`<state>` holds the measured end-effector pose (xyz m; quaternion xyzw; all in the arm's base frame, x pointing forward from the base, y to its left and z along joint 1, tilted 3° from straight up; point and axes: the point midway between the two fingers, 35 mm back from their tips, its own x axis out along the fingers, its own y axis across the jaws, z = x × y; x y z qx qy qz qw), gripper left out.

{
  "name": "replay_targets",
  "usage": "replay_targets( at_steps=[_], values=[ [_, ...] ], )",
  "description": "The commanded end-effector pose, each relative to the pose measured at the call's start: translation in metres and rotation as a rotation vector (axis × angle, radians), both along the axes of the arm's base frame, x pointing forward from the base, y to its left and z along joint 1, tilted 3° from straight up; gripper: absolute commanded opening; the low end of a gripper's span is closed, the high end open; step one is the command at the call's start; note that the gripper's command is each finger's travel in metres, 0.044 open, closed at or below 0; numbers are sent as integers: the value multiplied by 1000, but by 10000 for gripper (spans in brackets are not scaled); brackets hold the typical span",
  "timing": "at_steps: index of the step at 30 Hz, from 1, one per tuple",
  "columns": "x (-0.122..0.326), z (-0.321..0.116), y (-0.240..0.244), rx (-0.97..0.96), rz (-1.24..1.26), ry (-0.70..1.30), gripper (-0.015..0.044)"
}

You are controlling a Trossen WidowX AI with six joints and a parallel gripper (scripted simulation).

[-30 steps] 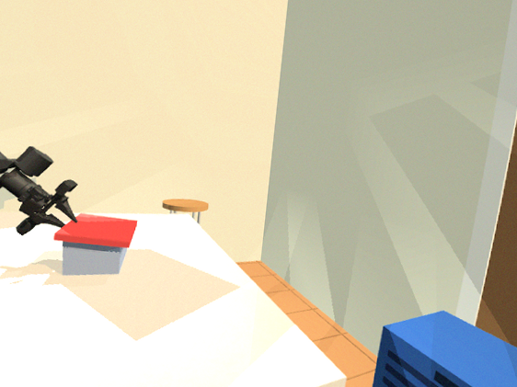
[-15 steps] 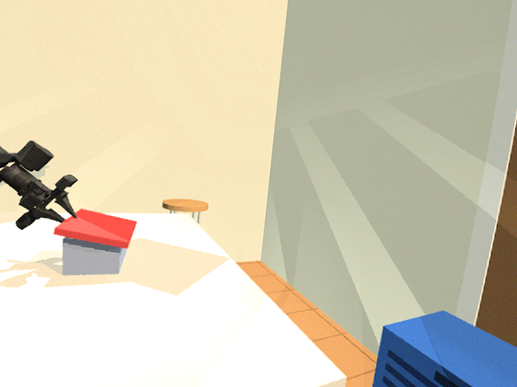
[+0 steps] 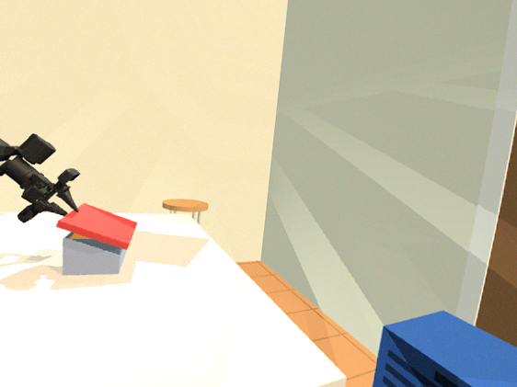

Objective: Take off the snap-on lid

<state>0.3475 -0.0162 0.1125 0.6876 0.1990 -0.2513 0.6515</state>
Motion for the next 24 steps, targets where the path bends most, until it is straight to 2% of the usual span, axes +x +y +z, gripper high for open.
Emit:
replay_targets(
  at_steps=[1,24],
  values=[
    [4,11,0,-2,5,-15,0],
    [20,43,-2,-2,5,-16,0]
  ],
)
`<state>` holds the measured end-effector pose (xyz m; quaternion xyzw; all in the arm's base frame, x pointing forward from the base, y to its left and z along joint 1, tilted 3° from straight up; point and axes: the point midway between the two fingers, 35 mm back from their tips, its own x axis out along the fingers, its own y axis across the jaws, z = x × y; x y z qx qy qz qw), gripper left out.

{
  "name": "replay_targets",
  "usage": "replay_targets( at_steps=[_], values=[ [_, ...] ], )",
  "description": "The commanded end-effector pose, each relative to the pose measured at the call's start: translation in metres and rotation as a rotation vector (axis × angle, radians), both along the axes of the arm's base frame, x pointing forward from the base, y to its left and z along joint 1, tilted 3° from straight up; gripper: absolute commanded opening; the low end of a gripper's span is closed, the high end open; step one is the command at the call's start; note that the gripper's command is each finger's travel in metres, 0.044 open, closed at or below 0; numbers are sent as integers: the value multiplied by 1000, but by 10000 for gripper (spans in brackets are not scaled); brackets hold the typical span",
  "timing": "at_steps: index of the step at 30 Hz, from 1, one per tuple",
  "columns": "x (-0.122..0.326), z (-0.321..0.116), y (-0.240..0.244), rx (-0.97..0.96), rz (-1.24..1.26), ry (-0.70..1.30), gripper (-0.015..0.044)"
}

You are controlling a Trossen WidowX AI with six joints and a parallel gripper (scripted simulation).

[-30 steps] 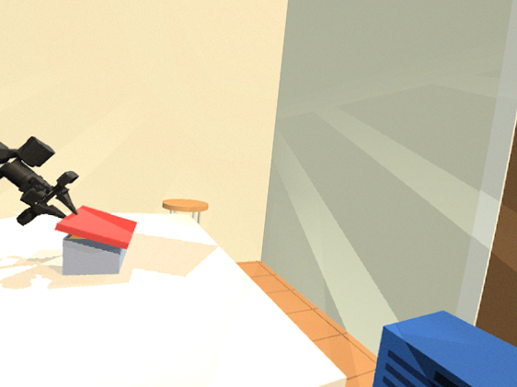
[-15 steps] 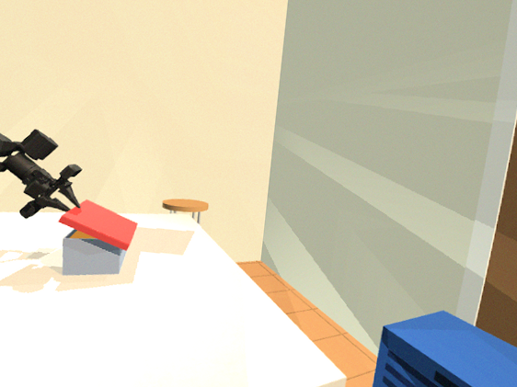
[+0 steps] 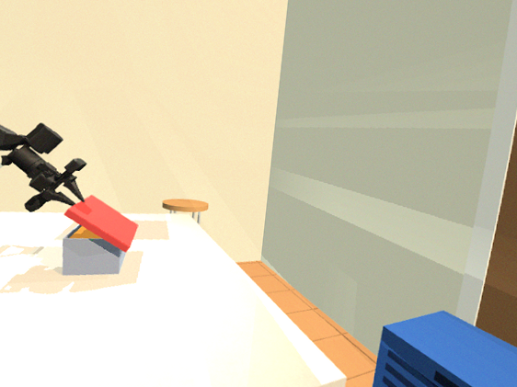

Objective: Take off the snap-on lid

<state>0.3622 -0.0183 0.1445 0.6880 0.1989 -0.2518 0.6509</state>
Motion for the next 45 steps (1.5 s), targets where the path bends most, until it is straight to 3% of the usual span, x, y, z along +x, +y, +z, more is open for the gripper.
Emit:
replay_targets(
  at_steps=[1,45],
  values=[
    [6,12,0,-3,6,-17,0],
    [6,70,-1,-3,6,-17,0]
  ],
)
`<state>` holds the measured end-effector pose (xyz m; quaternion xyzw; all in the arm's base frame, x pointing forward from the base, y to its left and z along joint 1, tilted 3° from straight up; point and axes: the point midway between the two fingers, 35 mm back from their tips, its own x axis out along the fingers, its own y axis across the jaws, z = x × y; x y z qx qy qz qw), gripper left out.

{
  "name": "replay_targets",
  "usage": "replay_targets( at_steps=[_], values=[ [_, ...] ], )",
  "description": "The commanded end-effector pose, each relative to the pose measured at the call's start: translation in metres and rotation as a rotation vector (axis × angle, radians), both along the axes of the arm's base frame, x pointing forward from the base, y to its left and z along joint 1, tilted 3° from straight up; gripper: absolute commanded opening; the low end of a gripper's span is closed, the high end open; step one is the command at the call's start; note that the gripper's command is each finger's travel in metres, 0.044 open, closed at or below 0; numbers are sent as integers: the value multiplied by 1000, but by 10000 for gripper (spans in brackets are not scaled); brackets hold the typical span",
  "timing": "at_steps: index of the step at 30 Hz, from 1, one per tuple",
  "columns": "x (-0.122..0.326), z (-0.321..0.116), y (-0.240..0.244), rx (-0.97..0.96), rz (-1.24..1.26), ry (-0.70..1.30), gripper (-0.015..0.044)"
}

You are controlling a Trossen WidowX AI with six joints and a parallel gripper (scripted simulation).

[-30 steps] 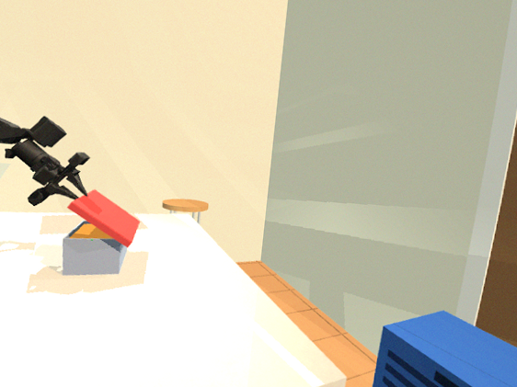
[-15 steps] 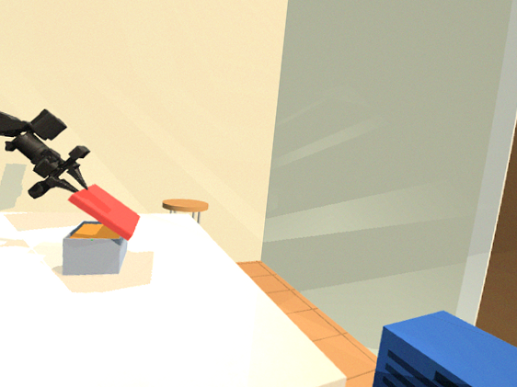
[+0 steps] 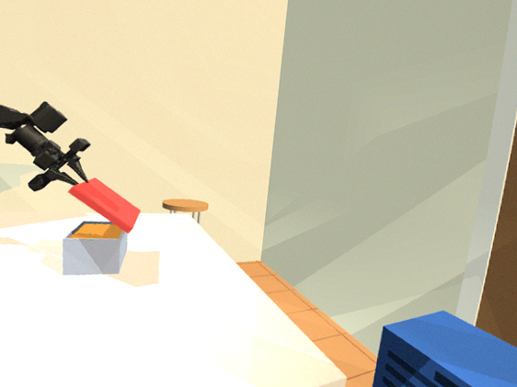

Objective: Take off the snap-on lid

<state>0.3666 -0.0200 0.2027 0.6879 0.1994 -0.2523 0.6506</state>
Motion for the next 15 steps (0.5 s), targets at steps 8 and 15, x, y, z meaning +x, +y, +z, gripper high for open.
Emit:
replay_targets(
  at_steps=[8,15],
  values=[
    [1,16,0,-4,6,-19,0],
    [-3,8,-13,-5,6,-18,0]
  ],
)
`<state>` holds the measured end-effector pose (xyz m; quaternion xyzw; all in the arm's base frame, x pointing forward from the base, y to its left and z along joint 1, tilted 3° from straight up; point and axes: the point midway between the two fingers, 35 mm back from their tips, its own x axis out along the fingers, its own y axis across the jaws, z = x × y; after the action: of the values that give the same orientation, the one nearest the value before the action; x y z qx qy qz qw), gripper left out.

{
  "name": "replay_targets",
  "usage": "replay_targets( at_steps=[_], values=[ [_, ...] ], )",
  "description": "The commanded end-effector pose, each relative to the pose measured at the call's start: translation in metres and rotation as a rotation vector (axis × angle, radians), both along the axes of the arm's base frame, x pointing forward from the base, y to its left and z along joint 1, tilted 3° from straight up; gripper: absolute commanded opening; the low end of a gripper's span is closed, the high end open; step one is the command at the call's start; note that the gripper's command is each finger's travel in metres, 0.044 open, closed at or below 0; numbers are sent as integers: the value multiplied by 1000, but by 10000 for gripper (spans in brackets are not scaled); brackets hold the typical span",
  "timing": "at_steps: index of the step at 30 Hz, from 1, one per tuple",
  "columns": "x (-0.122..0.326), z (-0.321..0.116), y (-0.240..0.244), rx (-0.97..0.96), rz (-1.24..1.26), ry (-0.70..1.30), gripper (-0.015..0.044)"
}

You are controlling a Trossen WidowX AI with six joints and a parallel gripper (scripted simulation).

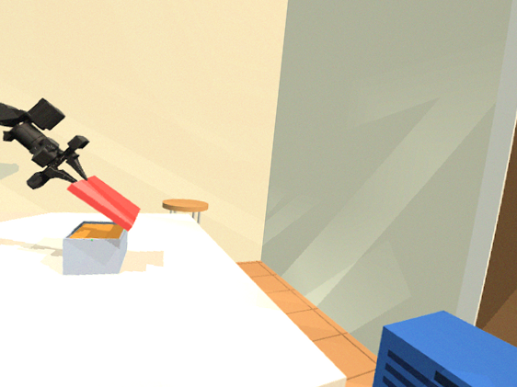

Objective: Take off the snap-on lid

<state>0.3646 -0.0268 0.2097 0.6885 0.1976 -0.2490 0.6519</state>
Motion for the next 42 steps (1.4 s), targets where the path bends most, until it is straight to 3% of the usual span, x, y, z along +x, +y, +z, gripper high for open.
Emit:
replay_targets(
  at_steps=[1,42],
  values=[
    [-1,1,-8,-4,4,-11,0],
    [-17,-2,-89,-11,4,-9,0]
  ],
)
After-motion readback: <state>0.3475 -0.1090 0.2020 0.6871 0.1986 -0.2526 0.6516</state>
